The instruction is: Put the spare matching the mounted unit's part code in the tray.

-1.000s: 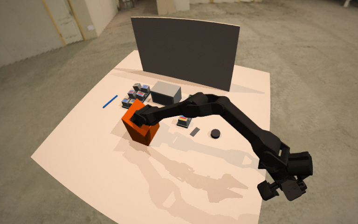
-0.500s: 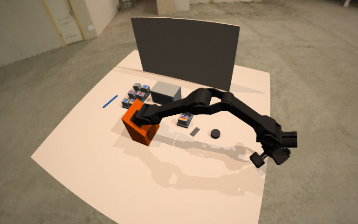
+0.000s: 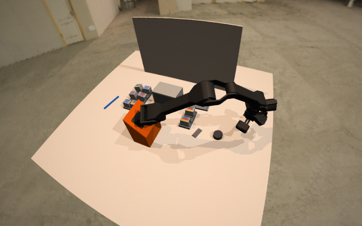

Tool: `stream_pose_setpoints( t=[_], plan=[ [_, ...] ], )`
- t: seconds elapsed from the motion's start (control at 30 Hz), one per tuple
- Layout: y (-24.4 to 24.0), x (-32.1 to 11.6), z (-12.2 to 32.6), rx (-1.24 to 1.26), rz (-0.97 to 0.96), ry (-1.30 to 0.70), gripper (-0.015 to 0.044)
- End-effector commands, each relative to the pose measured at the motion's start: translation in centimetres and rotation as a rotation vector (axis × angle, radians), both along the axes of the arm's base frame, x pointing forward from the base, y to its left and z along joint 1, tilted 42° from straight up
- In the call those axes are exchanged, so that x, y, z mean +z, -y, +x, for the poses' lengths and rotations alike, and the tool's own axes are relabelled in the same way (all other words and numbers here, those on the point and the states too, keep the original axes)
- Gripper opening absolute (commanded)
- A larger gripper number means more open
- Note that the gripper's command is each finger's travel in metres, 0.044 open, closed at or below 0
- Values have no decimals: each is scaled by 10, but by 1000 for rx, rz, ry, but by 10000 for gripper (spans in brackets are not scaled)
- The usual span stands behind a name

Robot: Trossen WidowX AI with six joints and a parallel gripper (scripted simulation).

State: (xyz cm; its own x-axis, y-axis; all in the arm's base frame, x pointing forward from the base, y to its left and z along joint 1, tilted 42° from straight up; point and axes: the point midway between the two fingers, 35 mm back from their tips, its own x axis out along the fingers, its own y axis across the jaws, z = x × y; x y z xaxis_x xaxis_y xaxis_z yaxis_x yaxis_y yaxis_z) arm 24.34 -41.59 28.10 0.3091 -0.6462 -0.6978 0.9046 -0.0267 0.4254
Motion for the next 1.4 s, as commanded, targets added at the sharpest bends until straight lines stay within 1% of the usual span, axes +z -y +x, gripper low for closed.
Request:
stream_pose_setpoints(
  t=[0.0, 0.17, 0.33, 0.53, 0.73, 0.9, 1.13, 1.2, 1.37],
  plan=[
    [-45, -37, 44, 131, 60, -150, 440],
    [-104, -73, 83, 295, 100, -332, 440],
    [-173, -106, 110, 483, 107, -534, 440],
    [-260, -138, 128, 732, 69, -785, 440],
    [-349, -164, 132, 970, -28, -1043, 440],
    [-399, -180, 132, 1093, -81, -1156, 440],
    [-462, -201, 131, 1170, -254, -1338, 440],
    [-470, -203, 131, 1177, -283, -1360, 440],
    [-470, -203, 131, 1177, -283, -1360, 440]
  ],
)
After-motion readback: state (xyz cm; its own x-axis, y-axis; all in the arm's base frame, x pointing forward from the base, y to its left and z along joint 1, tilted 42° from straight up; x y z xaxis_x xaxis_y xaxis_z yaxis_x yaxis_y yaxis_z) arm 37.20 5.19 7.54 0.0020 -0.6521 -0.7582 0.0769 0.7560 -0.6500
